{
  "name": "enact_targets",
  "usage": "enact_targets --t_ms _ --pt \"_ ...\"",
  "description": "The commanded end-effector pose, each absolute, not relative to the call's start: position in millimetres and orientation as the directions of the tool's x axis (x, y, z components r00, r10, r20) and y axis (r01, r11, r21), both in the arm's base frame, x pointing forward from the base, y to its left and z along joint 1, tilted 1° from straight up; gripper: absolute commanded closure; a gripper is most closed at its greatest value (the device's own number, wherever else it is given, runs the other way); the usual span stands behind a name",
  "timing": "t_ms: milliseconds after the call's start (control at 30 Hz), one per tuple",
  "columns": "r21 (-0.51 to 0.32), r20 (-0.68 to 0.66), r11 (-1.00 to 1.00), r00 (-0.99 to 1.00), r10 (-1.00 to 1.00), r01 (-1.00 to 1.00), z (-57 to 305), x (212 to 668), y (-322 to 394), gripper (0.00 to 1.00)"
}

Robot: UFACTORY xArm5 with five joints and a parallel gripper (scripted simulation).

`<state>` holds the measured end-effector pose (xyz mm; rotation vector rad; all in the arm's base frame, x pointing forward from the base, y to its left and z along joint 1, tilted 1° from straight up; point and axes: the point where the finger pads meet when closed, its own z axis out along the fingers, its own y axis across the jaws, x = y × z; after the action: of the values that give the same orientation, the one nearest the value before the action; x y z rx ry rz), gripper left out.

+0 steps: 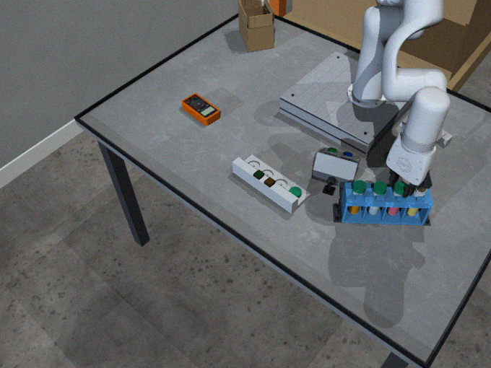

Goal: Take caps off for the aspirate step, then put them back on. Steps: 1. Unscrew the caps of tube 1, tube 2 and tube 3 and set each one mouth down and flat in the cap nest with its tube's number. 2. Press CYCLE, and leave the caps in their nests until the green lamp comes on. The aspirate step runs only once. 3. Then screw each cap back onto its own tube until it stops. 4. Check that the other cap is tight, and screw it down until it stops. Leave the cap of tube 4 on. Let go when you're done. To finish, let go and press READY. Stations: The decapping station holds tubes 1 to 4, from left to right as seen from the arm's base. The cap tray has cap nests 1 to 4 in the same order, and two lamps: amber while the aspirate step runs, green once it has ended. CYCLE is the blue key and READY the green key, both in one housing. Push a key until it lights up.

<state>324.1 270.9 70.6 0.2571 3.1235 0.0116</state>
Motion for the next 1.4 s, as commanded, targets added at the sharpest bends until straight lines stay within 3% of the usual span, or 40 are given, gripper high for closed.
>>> enact_targets --t_ms 0,133,267,533,767,933,1200,1233,1367 --pt "0.02 -0.002 0.987 -0.987 0.162 0.162 72.4 325.6 272.1 0.54" --pt "0.02 -0.002 0.987 -0.987 0.162 0.162 72.4 325.6 272.1 0.54" --pt "0.019 0.003 0.896 -0.897 0.443 0.443 72.4 325.6 272.1 0.54" --pt "0.018 0.007 0.782 -0.783 0.622 0.622 72.4 325.6 272.1 0.54" --pt "0.014 0.013 0.533 -0.533 0.846 0.846 72.4 325.6 272.1 0.54" --pt "0.011 0.016 0.356 -0.356 0.934 0.934 72.4 325.6 272.1 0.54" --pt "0.011 0.016 0.353 -0.353 0.935 0.936 72.4 325.6 272.1 0.54" --pt "0.011 0.016 0.353 -0.353 0.935 0.936 72.4 325.6 272.1 1.0" --pt "0.011 0.016 0.353 -0.353 0.935 0.936 72.4 325.6 272.1 1.0"
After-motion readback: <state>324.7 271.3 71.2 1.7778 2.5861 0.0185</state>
